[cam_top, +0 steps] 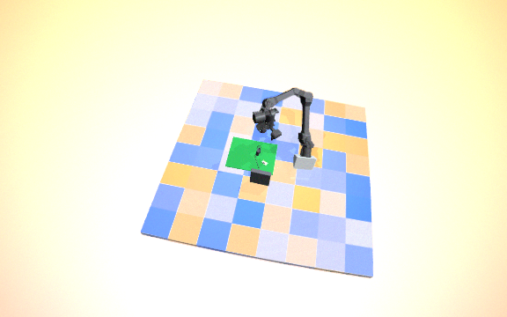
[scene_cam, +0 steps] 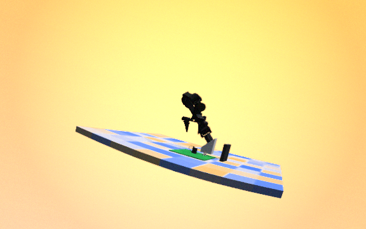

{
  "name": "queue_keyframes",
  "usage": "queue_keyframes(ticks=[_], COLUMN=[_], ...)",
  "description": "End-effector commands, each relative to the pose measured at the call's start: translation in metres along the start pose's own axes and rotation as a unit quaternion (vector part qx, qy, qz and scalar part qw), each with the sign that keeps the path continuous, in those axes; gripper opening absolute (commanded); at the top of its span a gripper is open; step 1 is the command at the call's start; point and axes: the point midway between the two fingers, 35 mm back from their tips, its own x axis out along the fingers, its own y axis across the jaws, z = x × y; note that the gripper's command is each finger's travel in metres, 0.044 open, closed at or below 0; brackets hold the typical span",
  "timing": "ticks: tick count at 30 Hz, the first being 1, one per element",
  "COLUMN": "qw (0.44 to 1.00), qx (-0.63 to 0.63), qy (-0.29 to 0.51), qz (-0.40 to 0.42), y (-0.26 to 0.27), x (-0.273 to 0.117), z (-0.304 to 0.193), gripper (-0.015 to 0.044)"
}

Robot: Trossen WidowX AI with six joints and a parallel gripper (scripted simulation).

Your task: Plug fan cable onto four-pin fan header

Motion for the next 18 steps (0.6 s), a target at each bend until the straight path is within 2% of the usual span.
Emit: queue_keyframes(ticks=[1, 5, 11, 14, 18], qw=[0.996, 0.981, 0.978, 0.978, 0.978], qx=[-0.089, -0.191, -0.207, -0.207, -0.206], qy=[-0.004, 0.006, 0.008, 0.007, 0.007], qz=[-0.007, -0.009, -0.009, -0.008, -0.009], y=[0.004, 0.013, 0.015, 0.013, 0.011], x=[-0.016, -0.029, -0.028, -0.008, 0.041], z=[0.038, 0.072, 0.077, 0.079, 0.079], gripper=[0.0440, 0.0440, 0.0440, 0.0440, 0.0440])
